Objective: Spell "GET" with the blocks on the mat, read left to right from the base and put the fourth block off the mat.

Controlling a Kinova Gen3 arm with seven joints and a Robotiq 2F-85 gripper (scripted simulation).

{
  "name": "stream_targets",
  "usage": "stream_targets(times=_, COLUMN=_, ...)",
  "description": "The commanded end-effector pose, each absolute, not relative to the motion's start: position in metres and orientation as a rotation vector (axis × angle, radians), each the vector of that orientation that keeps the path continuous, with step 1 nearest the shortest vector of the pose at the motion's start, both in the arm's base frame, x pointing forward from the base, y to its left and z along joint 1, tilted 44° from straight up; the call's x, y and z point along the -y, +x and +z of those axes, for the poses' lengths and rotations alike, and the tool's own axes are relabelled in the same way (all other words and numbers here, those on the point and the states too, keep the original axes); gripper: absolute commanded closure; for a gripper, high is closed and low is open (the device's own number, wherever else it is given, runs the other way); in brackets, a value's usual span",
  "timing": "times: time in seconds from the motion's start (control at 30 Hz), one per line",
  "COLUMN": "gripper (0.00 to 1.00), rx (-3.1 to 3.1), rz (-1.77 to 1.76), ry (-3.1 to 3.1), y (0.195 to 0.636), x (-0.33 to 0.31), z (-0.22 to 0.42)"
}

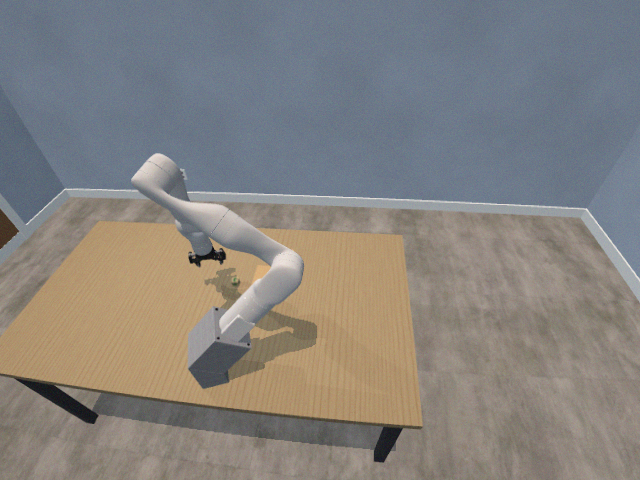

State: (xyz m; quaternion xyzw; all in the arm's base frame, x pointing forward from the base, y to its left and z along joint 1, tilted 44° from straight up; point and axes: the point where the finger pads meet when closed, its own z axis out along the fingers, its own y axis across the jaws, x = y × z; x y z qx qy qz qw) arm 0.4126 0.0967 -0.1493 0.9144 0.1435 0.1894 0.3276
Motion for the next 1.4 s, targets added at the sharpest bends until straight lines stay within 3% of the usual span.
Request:
stream_targets(times=0.0, gripper=0.0, rx=-0.311, rz=0.447, ry=2.406, y=0.4, x=-0.081, z=-0.13)
stream_targets(times=1.37, gripper=0.0, rx=-0.21, rz=0.252, ry=2.382, y=0.35, x=-0.032, z=-0.102)
